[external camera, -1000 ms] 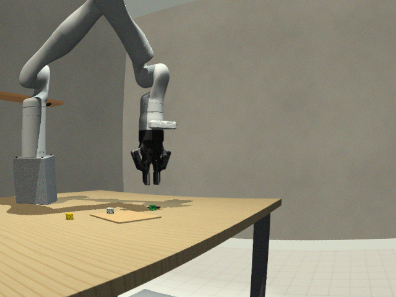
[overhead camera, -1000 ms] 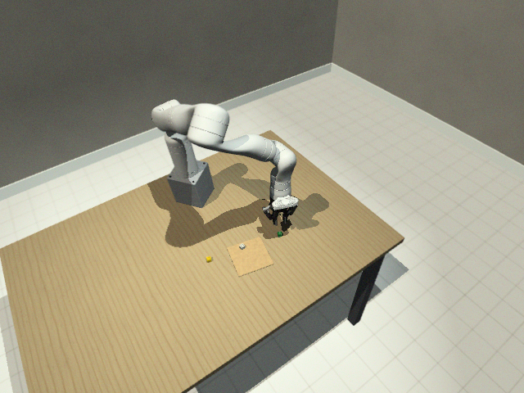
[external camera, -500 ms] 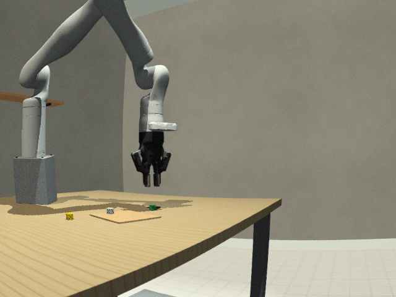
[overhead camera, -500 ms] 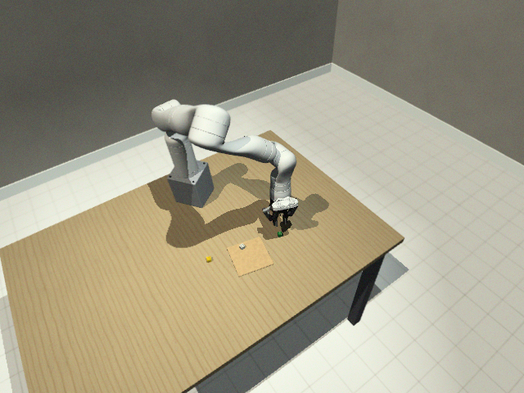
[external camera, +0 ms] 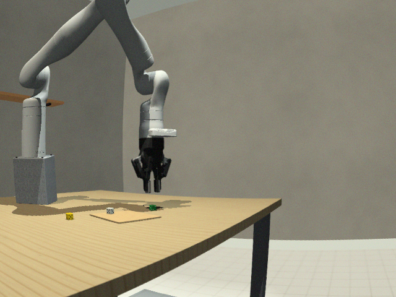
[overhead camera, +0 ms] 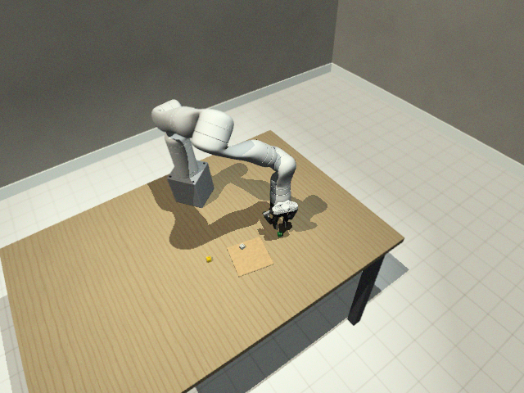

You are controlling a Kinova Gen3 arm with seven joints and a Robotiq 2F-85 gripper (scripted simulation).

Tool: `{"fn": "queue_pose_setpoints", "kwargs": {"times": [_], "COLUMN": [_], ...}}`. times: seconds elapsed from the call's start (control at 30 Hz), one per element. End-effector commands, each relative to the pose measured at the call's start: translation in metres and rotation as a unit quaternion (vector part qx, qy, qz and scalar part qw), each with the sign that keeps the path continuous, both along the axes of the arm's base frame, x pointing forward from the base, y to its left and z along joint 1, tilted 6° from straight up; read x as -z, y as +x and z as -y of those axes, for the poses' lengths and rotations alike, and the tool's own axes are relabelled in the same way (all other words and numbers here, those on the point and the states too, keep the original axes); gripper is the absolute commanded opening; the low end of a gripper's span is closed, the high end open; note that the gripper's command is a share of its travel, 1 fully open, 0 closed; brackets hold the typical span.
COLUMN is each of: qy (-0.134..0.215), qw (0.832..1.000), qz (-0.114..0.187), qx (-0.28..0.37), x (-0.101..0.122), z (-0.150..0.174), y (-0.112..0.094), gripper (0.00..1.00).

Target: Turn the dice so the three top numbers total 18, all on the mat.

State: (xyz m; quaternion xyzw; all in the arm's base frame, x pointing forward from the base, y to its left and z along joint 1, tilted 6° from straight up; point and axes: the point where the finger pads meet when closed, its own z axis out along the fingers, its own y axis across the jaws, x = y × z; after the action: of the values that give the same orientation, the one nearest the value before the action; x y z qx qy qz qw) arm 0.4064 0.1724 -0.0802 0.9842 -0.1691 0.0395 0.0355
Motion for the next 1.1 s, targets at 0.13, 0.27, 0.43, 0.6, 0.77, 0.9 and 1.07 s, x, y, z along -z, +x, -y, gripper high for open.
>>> {"fn": "queue_pose_setpoints", "kwargs": {"times": [0.13,0.27,0.43,0.6,0.77,0.9,1.07], "qy": [0.0,0.0,0.0,0.0,0.0,0.0,0.0], "qw": [1.0,1.0,1.0,1.0,1.0,1.0,1.0], "qz": [-0.003,-0.003,-0.003,-0.003,-0.003,-0.003,-0.003], "qx": [-0.001,-0.001,-0.001,-0.001,-0.001,-0.001,-0.001], "x": [0.012,0.015,0.022,0.027,0.029,0.029,0.03], "z": [0.0,0.0,0.001,0.001,0.001,0.001,0.001], "y": [-0.002,-0.002,-0.001,-0.001,-0.001,-0.001,-0.001], "gripper": [0.31,0.31,0.31,0.31,0.31,0.31,0.31]}}
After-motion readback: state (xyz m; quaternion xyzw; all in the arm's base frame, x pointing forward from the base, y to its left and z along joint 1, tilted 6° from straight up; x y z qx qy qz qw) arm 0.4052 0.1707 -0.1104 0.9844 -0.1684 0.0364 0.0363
